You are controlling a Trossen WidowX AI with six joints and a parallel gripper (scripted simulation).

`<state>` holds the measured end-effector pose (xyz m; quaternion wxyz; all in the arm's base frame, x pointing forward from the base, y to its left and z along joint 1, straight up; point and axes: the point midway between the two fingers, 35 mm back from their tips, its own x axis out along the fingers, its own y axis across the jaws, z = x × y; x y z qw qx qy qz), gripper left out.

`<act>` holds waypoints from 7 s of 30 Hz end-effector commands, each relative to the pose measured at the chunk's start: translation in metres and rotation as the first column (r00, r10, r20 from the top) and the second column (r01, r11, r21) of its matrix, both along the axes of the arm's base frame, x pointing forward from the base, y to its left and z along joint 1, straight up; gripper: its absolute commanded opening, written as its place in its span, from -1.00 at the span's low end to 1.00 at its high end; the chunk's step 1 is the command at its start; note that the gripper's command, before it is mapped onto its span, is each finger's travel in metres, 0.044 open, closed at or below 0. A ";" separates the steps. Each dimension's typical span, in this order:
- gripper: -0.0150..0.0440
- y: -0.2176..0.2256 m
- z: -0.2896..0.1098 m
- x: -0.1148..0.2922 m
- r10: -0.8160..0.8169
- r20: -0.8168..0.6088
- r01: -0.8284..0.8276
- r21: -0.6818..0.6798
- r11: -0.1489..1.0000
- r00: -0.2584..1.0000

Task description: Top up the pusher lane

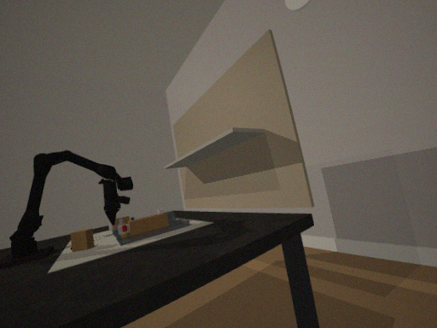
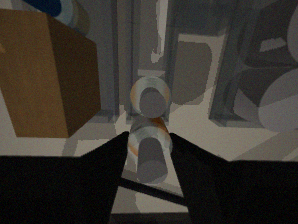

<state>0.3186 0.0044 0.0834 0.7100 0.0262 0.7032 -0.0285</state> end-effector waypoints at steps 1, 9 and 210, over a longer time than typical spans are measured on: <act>-0.49 0.000 0.002 0.010 0.003 0.027 -0.003 0.001 1.000 1.000; -0.49 0.000 0.002 0.012 0.003 0.027 -0.003 0.001 1.000 1.000; -0.49 -0.002 -0.020 0.032 0.003 0.029 -0.003 0.000 1.000 1.000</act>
